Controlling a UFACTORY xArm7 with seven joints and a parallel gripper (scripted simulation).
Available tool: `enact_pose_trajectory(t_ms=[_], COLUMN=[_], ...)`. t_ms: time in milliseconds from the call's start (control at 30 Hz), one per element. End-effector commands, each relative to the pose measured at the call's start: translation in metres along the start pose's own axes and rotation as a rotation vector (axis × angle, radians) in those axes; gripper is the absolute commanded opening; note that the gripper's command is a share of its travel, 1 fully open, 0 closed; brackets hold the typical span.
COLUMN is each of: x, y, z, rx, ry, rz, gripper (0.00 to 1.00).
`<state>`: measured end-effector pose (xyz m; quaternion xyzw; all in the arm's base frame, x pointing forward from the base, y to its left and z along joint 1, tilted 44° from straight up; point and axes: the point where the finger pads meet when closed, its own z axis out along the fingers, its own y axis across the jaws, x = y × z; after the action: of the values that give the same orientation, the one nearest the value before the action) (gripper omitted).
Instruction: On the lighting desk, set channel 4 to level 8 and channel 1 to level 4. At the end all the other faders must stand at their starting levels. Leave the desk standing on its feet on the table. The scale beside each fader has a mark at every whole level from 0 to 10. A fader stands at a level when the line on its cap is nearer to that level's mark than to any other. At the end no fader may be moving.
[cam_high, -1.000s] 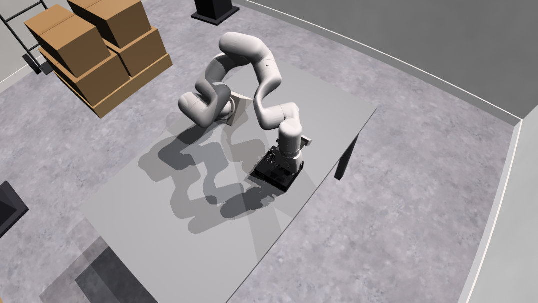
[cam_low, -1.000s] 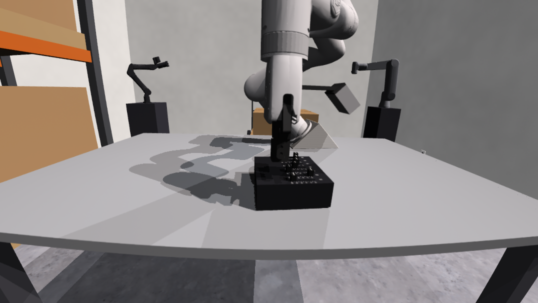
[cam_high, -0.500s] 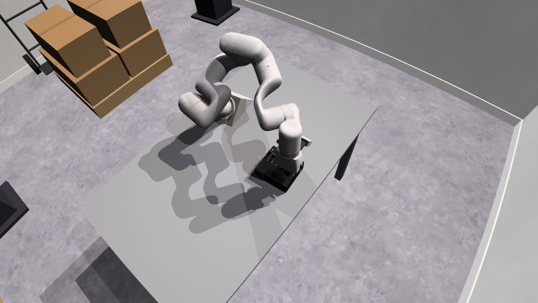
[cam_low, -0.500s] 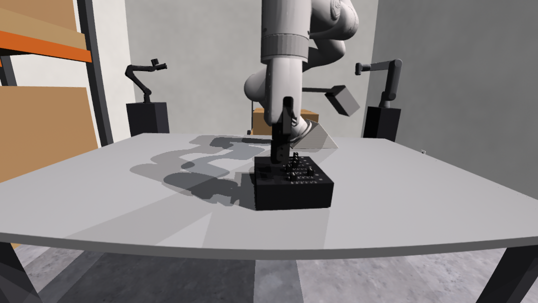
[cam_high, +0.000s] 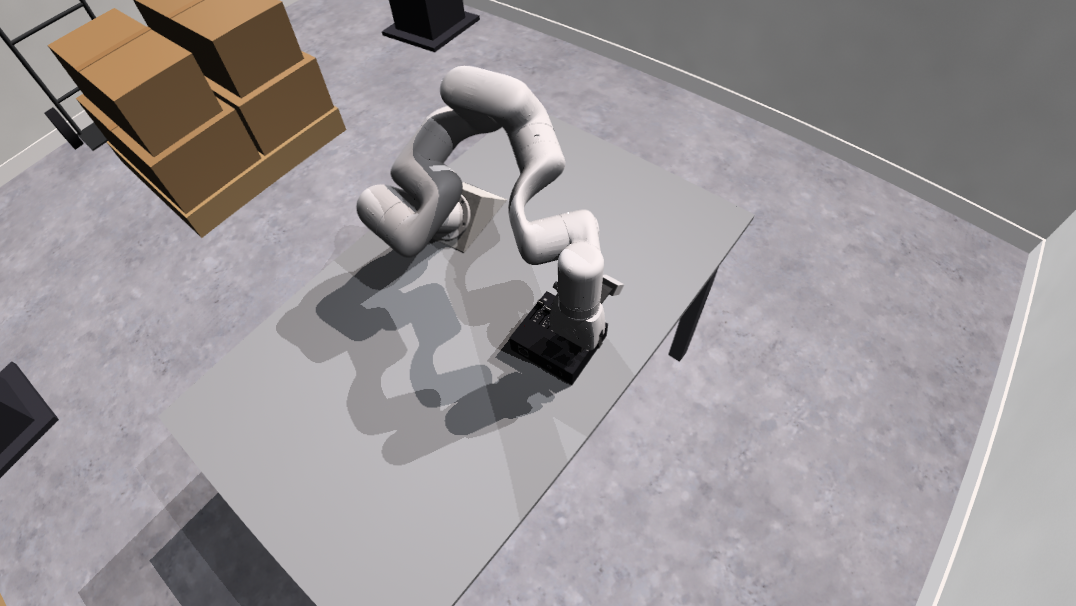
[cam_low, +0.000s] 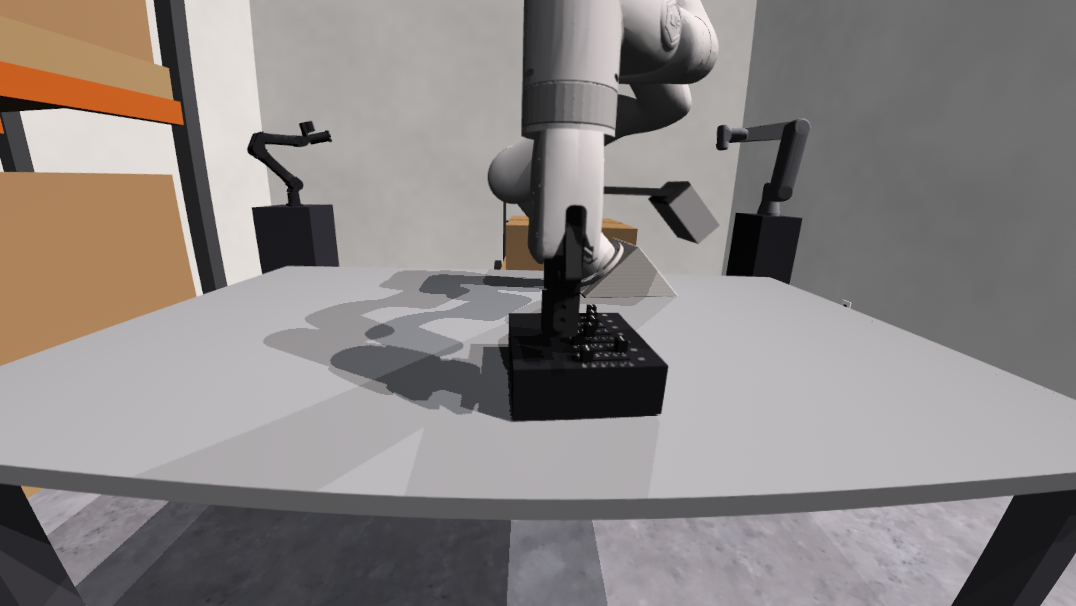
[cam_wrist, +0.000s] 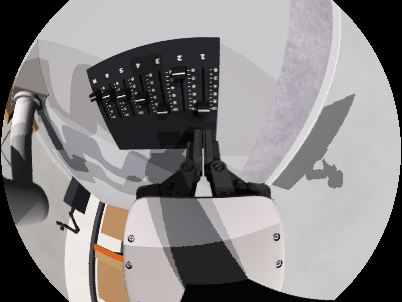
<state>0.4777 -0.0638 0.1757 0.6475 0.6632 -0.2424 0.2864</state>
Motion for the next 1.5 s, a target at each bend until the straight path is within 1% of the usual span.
enact_pose_trajectory(t_ms=[0,600,1467], x=[0.0001,0.0003,0.0003], y=[0.0011,0.0014,0.0014], z=[0.0013,0.0089,0.0095], rx=[-0.004,-0.004,-0.004], ry=[0.000,0.000,0.000], rz=[0.000,0.000,0.000], gripper=[0.00,0.00,0.00])
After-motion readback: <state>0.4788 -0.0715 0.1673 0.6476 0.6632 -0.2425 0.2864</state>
